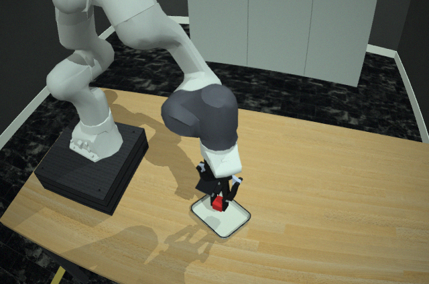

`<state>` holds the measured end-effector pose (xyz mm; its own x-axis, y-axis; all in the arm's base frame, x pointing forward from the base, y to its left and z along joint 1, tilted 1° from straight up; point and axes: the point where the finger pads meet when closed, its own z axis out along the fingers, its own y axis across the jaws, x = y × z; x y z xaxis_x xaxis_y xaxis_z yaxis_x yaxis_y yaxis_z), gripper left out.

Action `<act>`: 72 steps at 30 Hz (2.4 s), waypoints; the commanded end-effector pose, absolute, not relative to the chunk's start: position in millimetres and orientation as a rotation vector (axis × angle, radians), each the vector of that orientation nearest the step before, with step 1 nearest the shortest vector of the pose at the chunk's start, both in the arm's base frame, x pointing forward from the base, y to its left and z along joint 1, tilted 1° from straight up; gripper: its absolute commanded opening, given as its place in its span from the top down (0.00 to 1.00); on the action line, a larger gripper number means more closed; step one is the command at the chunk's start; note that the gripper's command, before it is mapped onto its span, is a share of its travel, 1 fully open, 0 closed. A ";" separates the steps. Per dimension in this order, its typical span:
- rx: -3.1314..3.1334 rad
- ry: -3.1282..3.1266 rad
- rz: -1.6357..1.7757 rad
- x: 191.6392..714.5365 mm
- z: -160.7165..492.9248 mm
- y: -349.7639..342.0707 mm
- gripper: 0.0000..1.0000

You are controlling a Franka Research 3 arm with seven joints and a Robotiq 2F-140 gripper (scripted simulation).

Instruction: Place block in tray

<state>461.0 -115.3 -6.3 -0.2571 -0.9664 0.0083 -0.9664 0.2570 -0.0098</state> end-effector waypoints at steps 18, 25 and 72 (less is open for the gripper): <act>1.923 -2.488 0.024 462.8 -17.8 -115.3 0.90; 1.923 -2.488 0.024 464.0 -34.5 -115.5 0.90; 1.923 -2.488 0.024 465.0 -54.9 -116.1 0.90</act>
